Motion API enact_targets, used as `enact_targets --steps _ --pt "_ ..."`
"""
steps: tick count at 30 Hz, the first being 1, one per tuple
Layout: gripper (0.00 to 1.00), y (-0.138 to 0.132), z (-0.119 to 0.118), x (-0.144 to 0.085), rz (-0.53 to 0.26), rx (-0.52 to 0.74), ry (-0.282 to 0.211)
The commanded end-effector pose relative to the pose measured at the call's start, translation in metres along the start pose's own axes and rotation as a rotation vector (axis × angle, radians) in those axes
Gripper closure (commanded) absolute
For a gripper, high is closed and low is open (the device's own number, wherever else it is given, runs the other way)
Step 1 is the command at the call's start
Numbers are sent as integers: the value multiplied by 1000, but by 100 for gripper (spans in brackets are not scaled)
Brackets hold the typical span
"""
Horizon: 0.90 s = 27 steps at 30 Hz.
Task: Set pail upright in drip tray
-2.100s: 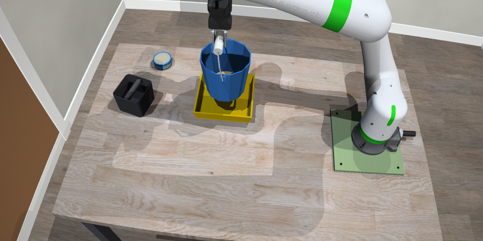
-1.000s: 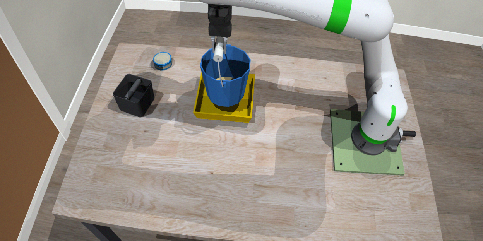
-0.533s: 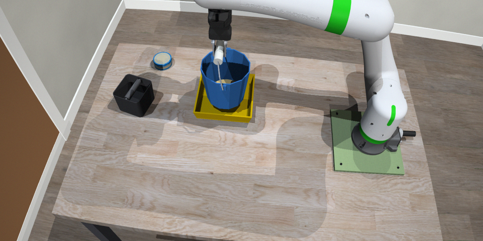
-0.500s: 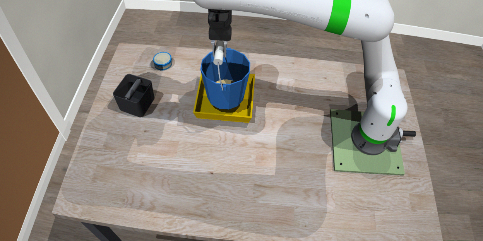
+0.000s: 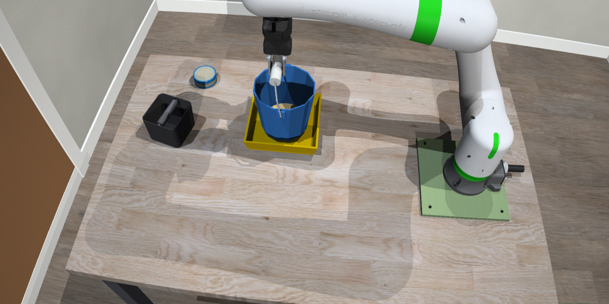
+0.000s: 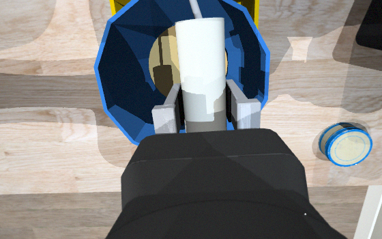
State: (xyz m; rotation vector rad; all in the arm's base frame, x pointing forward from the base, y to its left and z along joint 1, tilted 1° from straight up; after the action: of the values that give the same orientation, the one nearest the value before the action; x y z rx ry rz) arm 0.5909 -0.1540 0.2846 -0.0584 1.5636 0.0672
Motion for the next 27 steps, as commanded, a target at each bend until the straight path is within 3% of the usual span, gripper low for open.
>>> enact_targets --steps 1,27 --pt "100 0 0 0 -1 0 -3" --pt "100 0 0 10 -1 0 -3"
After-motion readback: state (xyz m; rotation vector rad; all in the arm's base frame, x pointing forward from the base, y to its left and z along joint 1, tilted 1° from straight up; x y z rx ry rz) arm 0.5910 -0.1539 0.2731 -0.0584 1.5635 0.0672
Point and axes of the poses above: the point where the finger pads meet when closed, its own x axis out along the fingers, its own z axis across the jaws, y = z × x, the point moved 4 cm from there along -x, back along the fingers, and after that the axes turned 5 degrees about -x, right-handed, at the moved point
